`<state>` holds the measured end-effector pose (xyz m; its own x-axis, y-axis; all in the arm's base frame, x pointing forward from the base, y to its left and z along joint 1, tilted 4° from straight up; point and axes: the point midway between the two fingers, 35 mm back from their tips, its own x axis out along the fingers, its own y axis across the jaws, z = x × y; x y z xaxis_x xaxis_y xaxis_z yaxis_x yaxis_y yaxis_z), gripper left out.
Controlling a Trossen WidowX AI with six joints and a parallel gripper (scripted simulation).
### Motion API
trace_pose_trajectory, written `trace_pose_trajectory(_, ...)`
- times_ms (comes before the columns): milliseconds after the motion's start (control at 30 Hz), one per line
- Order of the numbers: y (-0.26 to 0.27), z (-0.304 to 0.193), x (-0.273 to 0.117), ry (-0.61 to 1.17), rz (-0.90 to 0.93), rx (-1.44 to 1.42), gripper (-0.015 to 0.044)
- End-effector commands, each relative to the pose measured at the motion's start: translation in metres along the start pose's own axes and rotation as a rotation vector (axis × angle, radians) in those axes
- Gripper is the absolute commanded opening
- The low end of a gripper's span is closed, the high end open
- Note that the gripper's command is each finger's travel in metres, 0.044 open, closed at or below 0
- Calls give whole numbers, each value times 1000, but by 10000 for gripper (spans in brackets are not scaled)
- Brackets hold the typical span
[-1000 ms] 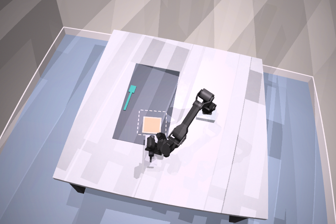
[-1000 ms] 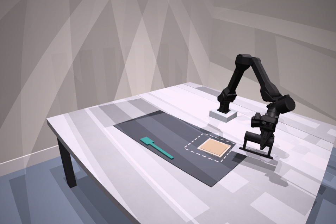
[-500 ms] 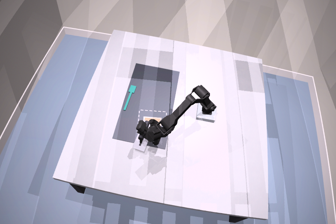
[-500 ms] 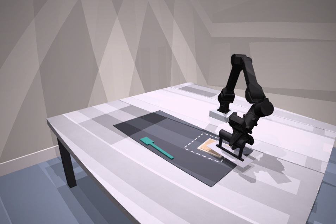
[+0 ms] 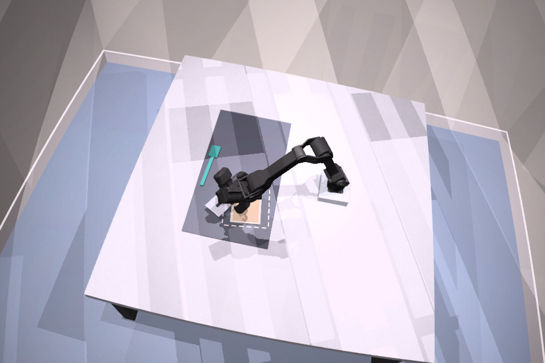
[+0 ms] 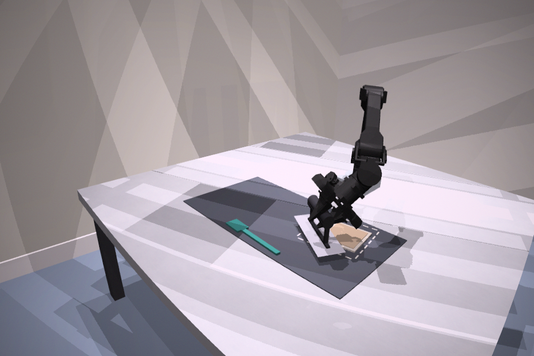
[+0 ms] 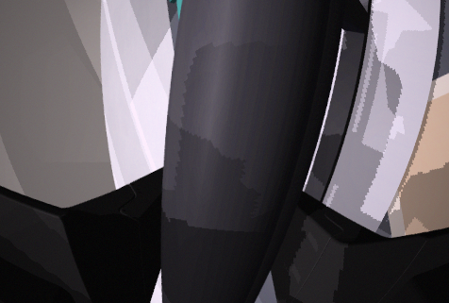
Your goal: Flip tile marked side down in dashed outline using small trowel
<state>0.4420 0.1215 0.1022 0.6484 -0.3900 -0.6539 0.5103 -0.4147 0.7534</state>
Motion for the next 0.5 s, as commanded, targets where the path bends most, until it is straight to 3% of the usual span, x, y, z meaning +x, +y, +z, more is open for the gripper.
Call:
trace_pose_trajectory(0, 16, 27, 17, -76, 4, 56, 0)
trace_pose_trajectory(467, 60, 142, 66, -360, -2, 306, 0)
